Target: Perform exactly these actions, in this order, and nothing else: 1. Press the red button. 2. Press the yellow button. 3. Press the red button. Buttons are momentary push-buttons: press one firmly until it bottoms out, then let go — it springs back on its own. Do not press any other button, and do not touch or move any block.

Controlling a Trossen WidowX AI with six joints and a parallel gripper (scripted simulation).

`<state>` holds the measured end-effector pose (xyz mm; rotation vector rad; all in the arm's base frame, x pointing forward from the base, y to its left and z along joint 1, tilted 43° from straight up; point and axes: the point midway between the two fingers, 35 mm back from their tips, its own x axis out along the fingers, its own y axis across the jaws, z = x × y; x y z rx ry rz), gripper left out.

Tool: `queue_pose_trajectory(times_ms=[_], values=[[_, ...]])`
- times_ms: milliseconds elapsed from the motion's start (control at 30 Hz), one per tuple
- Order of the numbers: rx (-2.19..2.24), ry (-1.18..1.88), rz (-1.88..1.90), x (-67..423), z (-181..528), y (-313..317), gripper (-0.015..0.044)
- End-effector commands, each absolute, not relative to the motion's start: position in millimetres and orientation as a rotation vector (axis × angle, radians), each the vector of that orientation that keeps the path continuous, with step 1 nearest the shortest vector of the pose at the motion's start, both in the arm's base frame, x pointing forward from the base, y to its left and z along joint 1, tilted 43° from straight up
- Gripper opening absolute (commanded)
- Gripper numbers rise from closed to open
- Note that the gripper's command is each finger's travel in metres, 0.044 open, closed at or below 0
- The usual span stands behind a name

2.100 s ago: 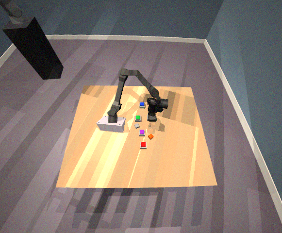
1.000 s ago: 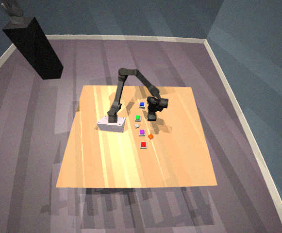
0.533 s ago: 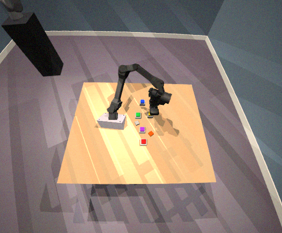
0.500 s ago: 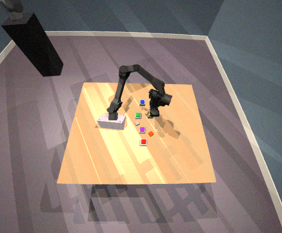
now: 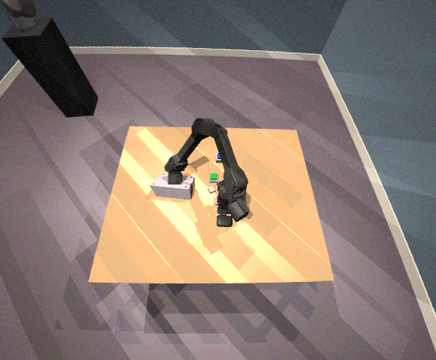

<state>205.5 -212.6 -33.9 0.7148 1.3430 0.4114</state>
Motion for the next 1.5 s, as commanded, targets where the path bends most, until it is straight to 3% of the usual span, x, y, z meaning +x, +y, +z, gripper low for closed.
queue_pose_trajectory(times_ms=[0, 267, 1467], values=[[0.682, 1.338, 0.424, 204, -39, -218, 0.002], [0.683, 1.337, 0.425, 217, -85, -178, 0.002], [0.684, 1.336, 0.426, 223, -110, -156, 0.002]])
